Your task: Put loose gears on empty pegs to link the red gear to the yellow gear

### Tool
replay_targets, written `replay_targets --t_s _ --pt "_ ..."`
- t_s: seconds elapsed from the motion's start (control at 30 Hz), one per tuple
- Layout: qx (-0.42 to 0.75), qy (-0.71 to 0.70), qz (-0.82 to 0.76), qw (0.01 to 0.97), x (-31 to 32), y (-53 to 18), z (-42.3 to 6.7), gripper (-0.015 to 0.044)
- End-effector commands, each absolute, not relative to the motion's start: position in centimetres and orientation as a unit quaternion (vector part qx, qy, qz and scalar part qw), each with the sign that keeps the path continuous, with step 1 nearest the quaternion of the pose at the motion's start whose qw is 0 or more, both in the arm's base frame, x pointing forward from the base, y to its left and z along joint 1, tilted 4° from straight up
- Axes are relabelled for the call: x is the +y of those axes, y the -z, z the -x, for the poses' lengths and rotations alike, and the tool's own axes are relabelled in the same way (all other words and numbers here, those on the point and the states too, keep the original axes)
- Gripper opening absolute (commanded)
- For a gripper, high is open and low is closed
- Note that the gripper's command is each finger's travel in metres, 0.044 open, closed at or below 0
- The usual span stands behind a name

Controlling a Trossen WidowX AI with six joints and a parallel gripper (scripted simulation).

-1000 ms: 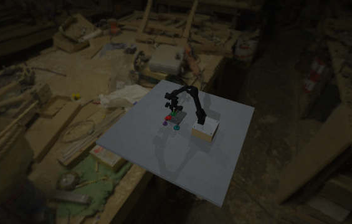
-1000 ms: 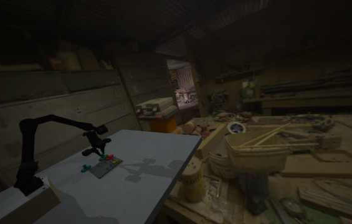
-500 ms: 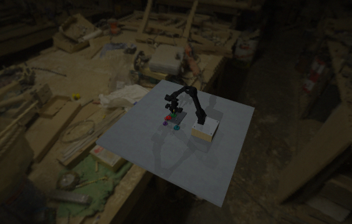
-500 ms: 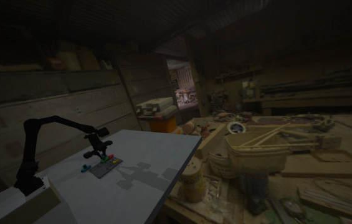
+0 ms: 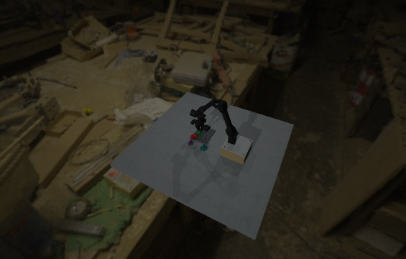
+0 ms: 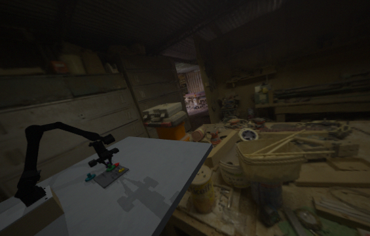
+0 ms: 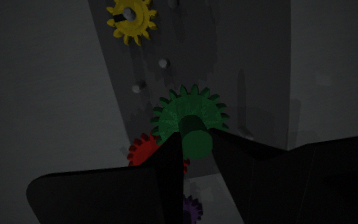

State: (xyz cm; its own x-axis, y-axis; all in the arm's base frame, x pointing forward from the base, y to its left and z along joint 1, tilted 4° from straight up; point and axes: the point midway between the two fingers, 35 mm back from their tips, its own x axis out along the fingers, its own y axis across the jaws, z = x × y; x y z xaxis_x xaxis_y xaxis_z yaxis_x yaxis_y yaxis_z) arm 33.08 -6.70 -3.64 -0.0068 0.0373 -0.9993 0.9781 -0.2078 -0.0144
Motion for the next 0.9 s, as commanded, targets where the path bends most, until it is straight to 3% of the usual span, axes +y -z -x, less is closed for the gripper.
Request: replay_targets --t_s 0.0,0.47,0.87 --pt "0.463 0.547 -0.549 0.43 -6.7 3.6 -32.7 0.0" --pt "0.526 0.487 -0.493 0.494 -6.7 3.6 -32.6 0.0" --pt "0.518 0.495 -0.501 0.486 -6.6 4.6 -32.7 0.0"
